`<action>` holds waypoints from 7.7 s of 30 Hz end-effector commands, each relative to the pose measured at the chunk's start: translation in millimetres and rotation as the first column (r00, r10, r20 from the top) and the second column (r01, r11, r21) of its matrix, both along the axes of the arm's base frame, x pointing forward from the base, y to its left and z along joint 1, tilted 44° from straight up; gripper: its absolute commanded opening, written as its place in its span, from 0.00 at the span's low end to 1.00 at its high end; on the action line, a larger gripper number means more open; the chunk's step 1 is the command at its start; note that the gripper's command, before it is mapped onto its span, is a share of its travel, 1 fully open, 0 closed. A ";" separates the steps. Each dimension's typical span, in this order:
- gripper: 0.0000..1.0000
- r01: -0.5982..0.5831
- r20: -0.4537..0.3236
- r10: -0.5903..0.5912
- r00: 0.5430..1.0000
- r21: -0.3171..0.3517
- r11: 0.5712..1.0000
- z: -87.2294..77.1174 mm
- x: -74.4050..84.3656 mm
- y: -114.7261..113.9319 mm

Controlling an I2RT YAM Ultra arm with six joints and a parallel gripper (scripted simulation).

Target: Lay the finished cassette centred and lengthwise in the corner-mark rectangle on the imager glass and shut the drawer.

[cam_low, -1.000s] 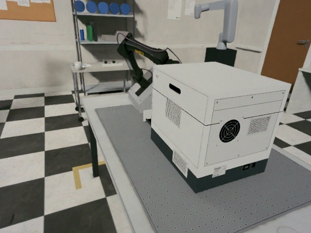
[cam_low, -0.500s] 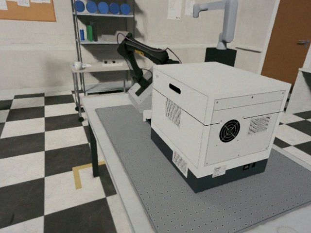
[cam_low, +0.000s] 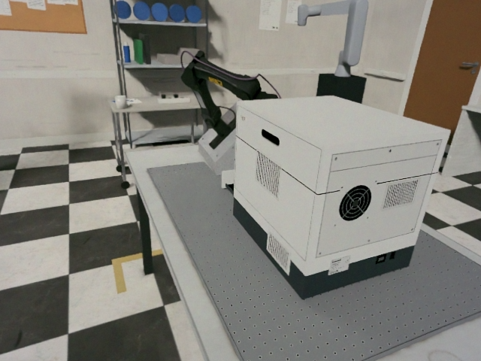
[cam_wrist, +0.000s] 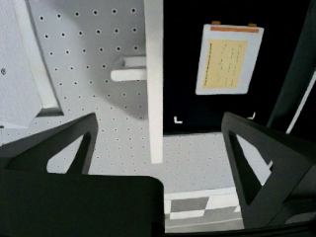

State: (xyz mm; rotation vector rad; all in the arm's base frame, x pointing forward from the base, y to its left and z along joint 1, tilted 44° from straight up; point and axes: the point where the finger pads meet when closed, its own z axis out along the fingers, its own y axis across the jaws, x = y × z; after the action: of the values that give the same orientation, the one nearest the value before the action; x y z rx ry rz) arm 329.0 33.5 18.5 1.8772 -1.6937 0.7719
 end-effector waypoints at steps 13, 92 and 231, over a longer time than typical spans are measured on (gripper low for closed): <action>0.35 0.038 0.042 -0.039 0.998 0.018 0.999 8.0 -16.5 11.7; 0.35 0.496 0.617 -0.787 0.023 0.676 0.545 -31.7 -58.9 -36.1; 0.00 0.504 0.614 -0.789 0.024 0.674 0.540 -82.9 -37.6 -79.2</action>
State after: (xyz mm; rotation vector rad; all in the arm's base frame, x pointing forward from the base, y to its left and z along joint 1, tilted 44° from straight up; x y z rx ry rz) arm 286.9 -50.4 -66.3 0.2623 -3.1109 1.2334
